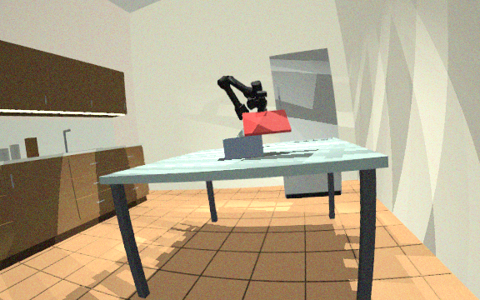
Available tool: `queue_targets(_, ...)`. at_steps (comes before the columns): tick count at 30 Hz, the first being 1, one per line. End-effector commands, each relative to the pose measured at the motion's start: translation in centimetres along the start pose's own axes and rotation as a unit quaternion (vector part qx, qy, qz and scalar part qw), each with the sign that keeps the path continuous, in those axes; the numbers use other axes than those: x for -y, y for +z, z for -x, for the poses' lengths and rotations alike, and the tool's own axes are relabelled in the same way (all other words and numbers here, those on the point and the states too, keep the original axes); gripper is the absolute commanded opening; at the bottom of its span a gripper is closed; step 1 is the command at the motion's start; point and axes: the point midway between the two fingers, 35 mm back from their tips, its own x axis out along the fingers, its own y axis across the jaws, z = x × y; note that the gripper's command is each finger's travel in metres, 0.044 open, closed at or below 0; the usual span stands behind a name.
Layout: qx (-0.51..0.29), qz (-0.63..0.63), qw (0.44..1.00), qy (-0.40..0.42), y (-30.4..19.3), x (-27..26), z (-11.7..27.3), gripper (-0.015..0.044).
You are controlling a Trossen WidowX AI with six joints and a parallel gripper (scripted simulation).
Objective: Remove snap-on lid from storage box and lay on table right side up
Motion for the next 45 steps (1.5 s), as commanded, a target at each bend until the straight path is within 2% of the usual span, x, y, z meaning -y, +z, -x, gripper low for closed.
queue_targets(1, 0.000, -0.008, 1.000, 0.010, -0.9, -0.8, 0.3, 0.0000)
queue_targets(45, -0.003, -0.011, 1.000, 0.011, -9.7, -0.3, 1.3, 0.0000)
